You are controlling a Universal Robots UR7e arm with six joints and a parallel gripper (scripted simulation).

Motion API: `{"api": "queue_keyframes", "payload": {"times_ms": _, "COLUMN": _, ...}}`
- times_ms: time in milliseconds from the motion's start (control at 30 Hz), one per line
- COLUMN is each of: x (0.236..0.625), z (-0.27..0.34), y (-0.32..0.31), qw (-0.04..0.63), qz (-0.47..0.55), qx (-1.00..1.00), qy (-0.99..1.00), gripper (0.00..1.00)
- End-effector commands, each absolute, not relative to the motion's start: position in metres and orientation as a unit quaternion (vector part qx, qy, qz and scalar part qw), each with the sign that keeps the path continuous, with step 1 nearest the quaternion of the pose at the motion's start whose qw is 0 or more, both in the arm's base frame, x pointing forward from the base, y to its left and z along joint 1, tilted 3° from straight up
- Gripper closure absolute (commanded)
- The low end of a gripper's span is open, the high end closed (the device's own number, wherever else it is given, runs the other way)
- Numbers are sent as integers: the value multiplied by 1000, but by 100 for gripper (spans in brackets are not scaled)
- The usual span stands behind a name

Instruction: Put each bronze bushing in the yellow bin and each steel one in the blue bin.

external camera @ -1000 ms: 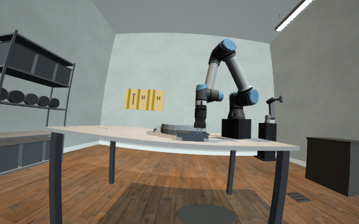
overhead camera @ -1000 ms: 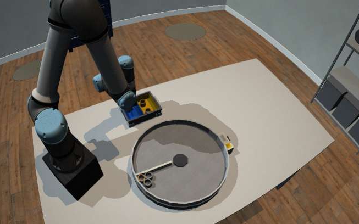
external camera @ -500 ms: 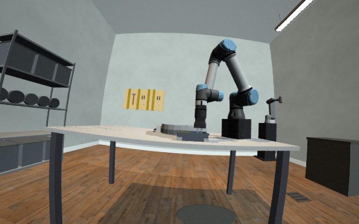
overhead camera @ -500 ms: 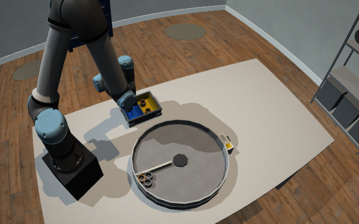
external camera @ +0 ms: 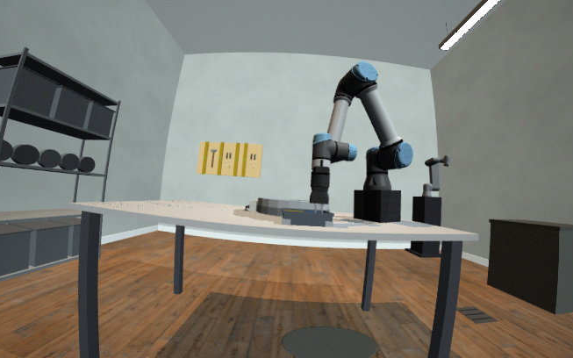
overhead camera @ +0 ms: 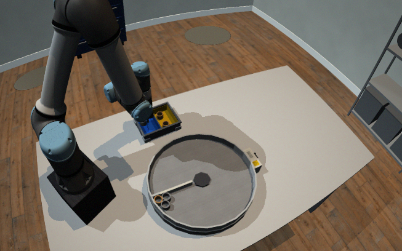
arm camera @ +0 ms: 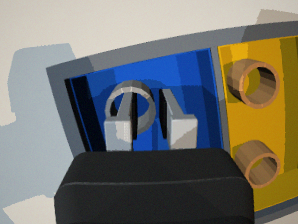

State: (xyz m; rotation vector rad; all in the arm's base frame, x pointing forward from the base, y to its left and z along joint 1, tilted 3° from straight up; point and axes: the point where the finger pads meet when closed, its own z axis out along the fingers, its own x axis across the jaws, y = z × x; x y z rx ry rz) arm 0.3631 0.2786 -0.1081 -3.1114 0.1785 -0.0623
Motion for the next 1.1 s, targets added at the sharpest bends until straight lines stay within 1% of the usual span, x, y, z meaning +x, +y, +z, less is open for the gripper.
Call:
{"api": "queue_keyframes", "payload": {"times_ms": 0, "x": 363, "z": -107, "y": 279, "qw": 13, "qz": -21, "qx": -998, "qy": 57, "gripper": 58}}
{"api": "queue_keyframes", "payload": {"times_ms": 1067, "x": 363, "z": -98, "y": 278, "qw": 12, "qz": -21, "qx": -998, "qy": 57, "gripper": 58}}
